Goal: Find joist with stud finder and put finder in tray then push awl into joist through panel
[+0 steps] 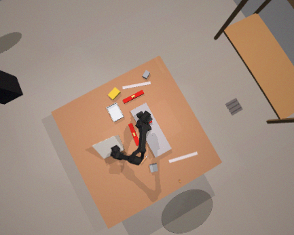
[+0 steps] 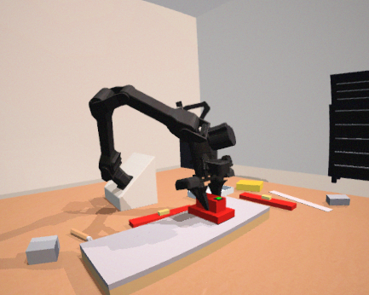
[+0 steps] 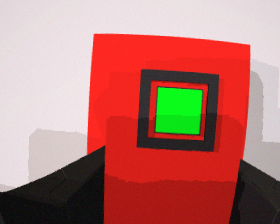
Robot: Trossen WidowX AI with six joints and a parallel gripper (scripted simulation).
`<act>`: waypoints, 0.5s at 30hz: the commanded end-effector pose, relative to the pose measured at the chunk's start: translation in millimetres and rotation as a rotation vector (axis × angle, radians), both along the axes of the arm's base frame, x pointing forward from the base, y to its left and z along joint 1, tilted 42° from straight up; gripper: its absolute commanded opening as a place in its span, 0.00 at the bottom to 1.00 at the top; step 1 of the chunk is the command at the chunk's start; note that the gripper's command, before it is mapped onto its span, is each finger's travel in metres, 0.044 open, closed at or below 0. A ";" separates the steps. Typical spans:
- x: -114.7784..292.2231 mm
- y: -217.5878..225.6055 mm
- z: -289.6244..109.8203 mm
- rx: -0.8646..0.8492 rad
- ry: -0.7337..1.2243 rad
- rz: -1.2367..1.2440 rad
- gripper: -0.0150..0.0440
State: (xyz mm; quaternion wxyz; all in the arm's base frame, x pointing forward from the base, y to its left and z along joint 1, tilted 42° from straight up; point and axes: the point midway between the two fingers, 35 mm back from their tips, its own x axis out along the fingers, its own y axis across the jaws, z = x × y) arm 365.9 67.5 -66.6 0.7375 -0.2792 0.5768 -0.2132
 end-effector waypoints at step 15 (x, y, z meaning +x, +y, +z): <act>-0.7 38.0 -32.0 0.009 0.002 0.000 0.25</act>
